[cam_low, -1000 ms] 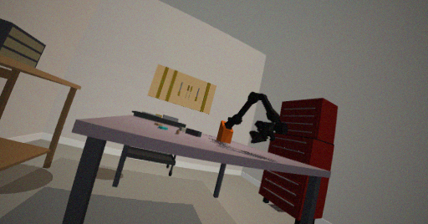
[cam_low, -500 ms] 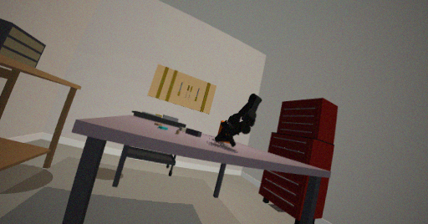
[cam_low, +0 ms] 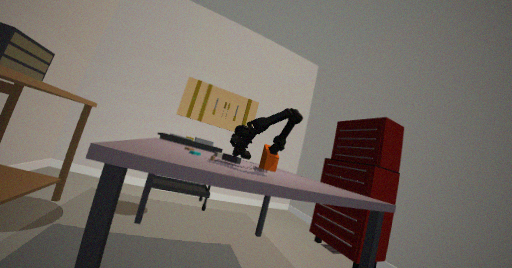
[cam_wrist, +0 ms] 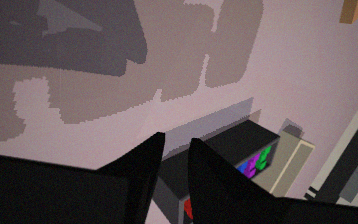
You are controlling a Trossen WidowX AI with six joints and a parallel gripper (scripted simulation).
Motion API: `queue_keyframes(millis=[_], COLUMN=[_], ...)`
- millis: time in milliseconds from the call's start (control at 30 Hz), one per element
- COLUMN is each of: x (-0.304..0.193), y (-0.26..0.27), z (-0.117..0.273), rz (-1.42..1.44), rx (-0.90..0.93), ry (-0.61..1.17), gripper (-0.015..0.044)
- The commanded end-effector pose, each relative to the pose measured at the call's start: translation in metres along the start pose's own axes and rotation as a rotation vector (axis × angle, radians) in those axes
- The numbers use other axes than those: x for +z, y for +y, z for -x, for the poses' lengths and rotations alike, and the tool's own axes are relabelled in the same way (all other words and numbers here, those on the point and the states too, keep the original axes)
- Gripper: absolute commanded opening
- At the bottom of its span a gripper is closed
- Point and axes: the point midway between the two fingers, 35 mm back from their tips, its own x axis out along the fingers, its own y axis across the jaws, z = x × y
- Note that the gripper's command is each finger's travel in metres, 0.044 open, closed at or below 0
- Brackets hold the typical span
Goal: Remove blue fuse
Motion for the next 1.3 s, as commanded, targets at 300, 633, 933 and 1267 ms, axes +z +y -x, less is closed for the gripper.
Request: queue_keyframes(millis=[300,633,933,1267], x=[-0.042,-0.059,-0.058,-0.058], y=[-0.091,-0.117,-0.114,-0.108], z=[-0.036,-0.042,-0.046,-0.054], rz=[0.213,0.216,0.216,0.216], rx=[0.417,0.629,0.629,0.629], ry=[0.033,-0.090,-0.090,-0.090], gripper=[0.0069,0.0069,0.0069,0.0069])
